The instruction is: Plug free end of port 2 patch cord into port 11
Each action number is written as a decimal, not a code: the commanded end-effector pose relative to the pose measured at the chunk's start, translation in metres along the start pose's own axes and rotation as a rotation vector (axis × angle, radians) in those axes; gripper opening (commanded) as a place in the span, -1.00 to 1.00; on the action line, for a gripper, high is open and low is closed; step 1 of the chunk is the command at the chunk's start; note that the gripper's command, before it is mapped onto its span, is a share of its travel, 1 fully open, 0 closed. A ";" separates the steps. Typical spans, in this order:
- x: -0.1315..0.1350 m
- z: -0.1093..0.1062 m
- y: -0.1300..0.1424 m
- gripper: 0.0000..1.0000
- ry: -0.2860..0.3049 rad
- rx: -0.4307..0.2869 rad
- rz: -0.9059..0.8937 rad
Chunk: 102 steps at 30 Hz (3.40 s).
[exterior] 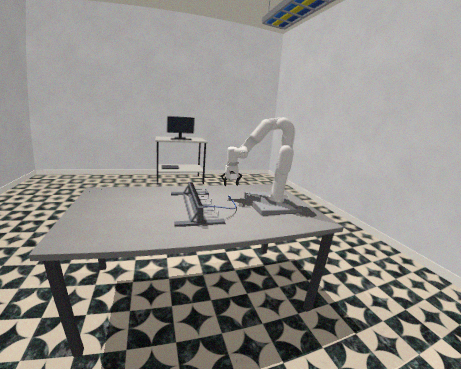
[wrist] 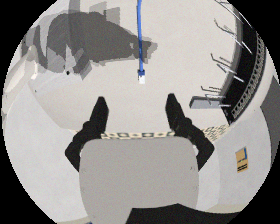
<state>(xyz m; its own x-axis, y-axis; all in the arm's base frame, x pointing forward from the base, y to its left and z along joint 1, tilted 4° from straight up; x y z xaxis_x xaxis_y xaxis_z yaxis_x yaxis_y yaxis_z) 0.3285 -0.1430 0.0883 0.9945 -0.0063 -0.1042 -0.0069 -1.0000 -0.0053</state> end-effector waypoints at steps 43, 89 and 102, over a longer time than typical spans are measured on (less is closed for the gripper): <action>0.004 0.008 0.001 -1.00 0.052 0.036 -0.025; 0.102 -0.110 -0.104 -1.00 0.533 0.349 0.421; 0.116 -0.151 -0.153 -1.00 0.688 0.510 0.648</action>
<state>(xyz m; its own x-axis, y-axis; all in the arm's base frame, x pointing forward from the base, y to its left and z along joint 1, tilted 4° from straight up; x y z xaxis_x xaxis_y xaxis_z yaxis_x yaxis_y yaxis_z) 0.4542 -0.0082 0.2149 0.7124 -0.6216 0.3257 -0.4247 -0.7514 -0.5050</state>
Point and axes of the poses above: the point where the finger pads meet when closed, its own z axis out along the fingers, its own x axis across the jaws, y = z × x, the point moved 4 cm from there along -z, back along the fingers, and after that the axes turned 1 degree about z, right-handed, at the moved point
